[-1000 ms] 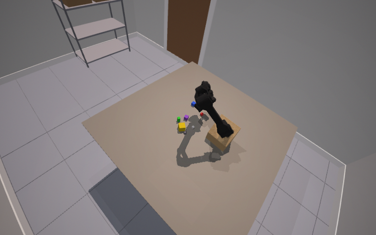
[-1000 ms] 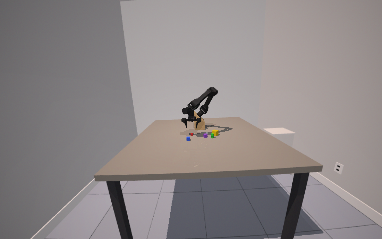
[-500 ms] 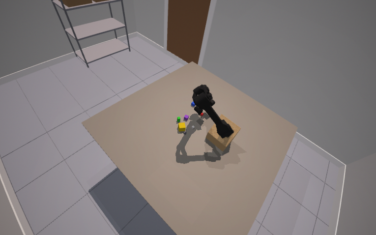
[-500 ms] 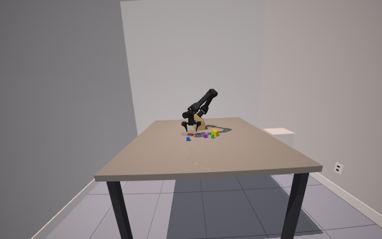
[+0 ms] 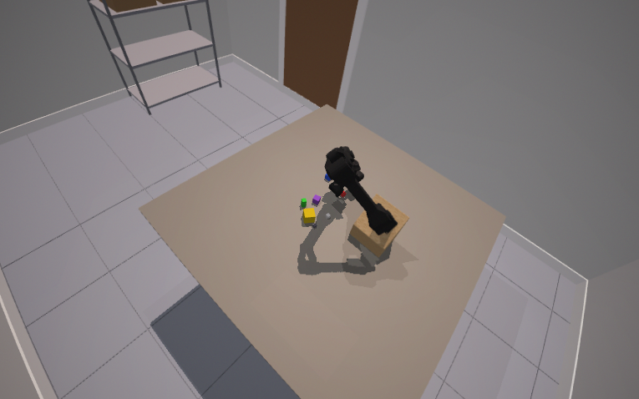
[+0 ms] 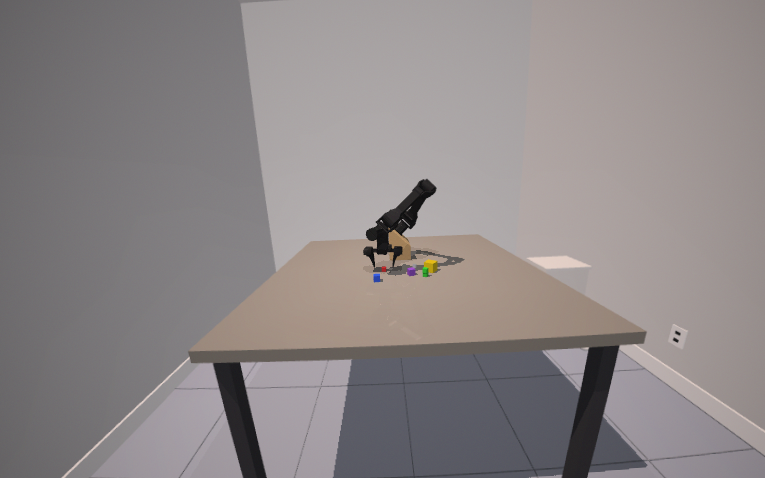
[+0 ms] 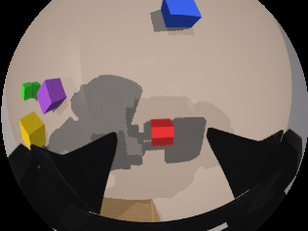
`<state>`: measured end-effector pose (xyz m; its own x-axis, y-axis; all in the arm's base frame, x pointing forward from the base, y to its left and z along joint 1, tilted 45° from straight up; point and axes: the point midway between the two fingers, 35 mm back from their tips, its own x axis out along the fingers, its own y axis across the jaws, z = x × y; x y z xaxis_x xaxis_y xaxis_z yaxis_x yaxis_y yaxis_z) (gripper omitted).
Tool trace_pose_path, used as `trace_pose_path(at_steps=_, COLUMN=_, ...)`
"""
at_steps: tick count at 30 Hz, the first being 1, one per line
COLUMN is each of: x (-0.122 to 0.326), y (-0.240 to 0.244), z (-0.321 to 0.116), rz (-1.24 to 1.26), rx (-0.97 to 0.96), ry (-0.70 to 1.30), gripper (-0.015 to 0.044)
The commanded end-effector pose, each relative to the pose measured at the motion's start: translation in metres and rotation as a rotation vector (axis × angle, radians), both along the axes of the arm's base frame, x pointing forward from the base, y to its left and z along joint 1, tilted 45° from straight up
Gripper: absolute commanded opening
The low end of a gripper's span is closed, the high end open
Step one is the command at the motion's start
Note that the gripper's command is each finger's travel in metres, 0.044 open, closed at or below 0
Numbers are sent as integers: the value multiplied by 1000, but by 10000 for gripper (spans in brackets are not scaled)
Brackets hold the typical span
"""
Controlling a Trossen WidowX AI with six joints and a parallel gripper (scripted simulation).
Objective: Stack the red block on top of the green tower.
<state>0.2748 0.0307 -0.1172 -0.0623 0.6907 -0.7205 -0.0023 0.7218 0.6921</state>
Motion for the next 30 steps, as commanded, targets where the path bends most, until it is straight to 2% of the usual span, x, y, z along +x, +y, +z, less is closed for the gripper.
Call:
trace_pose_path(at_steps=1, x=-2, y=6, z=-5, rz=-1, rx=4, ry=5, gripper=440)
trace_pose_path(at_steps=20, x=-3, y=11, z=-9, rz=-1, rx=4, ry=6, gripper=440)
trace_pose_path(at_steps=30, x=-3, y=11, z=-9, rz=-1, rx=4, ry=6, gripper=177)
